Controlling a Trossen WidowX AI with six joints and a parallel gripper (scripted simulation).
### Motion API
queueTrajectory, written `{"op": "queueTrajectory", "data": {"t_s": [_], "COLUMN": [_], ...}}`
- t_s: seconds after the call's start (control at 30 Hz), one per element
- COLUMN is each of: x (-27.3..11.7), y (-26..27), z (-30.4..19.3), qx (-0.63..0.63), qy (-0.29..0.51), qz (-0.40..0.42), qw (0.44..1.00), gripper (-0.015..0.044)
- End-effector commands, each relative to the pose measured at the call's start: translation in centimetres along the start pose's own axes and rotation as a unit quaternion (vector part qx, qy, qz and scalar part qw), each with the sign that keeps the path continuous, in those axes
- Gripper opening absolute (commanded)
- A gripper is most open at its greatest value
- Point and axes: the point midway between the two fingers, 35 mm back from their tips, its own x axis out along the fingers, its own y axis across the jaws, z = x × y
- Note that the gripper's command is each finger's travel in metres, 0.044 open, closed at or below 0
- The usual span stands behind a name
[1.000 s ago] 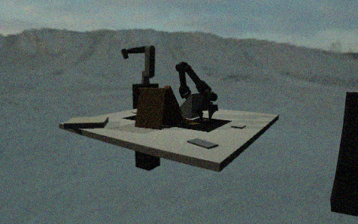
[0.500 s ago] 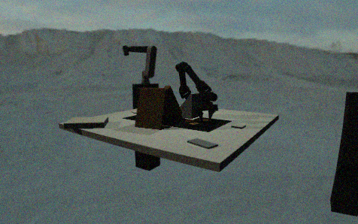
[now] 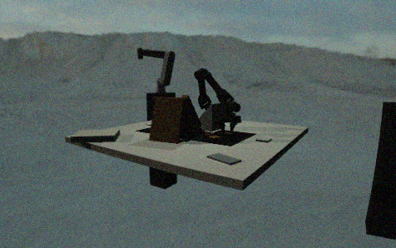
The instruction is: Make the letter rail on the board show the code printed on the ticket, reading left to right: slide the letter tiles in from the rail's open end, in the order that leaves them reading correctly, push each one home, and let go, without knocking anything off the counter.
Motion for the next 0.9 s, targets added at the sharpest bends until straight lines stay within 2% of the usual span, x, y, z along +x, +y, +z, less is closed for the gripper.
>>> {"op": "queueTrajectory", "data": {"t_s": [0.0,0.23,0.5,0.87], "x": [0.1,0.1,-0.6,-1.3], "y": [0.0,0.0,0.0,0.0], "z": [-0.2,-0.2,-0.1,-0.3], "qx": [-0.002,-0.002,-0.002,-0.002], "qy": [0.002,0.002,0.002,0.002], "qz": [-0.001,-0.001,-0.001,-0.001], "qw": [1.000,1.000,1.000,1.000], "gripper": [0.0261,0.0214,0.0004,0.0000]}}
